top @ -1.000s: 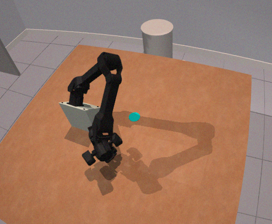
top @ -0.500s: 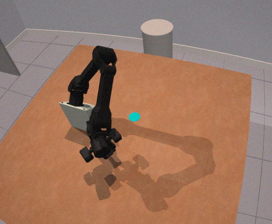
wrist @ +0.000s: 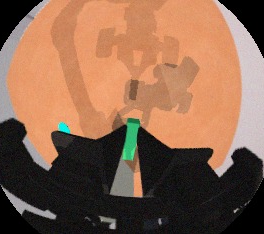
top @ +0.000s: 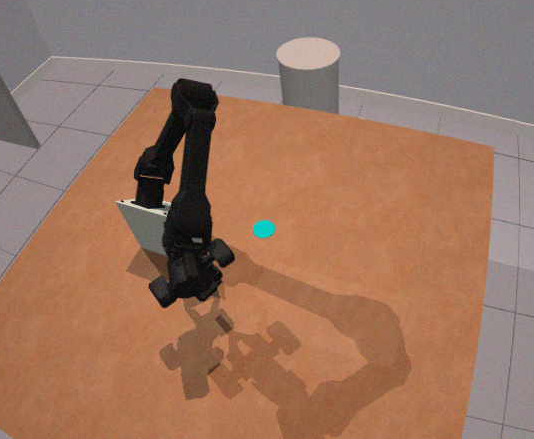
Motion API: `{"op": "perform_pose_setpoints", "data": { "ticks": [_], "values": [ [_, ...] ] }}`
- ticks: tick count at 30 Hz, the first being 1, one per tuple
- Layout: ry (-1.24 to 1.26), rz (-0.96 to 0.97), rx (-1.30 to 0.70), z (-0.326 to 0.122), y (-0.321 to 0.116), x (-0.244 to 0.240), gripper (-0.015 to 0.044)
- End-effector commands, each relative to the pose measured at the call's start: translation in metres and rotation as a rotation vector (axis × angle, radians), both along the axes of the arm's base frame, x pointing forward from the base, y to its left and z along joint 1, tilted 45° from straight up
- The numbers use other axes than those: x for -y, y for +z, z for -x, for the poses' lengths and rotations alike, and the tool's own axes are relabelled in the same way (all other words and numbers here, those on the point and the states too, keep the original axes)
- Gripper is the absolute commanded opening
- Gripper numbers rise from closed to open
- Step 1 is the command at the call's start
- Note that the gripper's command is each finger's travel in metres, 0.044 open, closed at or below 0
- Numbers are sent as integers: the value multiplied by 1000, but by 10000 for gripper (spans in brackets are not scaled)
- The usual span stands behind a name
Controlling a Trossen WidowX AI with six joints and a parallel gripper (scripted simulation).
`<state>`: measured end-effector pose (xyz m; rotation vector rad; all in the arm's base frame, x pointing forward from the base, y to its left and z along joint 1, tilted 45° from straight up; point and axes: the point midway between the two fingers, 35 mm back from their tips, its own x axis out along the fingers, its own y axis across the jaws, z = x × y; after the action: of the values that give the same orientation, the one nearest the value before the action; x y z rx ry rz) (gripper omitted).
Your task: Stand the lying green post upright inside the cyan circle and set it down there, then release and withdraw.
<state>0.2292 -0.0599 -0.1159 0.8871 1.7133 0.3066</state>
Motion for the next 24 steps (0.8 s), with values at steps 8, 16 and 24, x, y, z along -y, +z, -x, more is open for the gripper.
{"op": "perform_pose_setpoints", "data": {
  "ticks": [8,16,24],
  "values": [
    [7,10,9,-4,21,10,23],
    [13,23,16,-15,39,-3,23],
    [18,32,25,-24,58,-17,23]
  ]
}}
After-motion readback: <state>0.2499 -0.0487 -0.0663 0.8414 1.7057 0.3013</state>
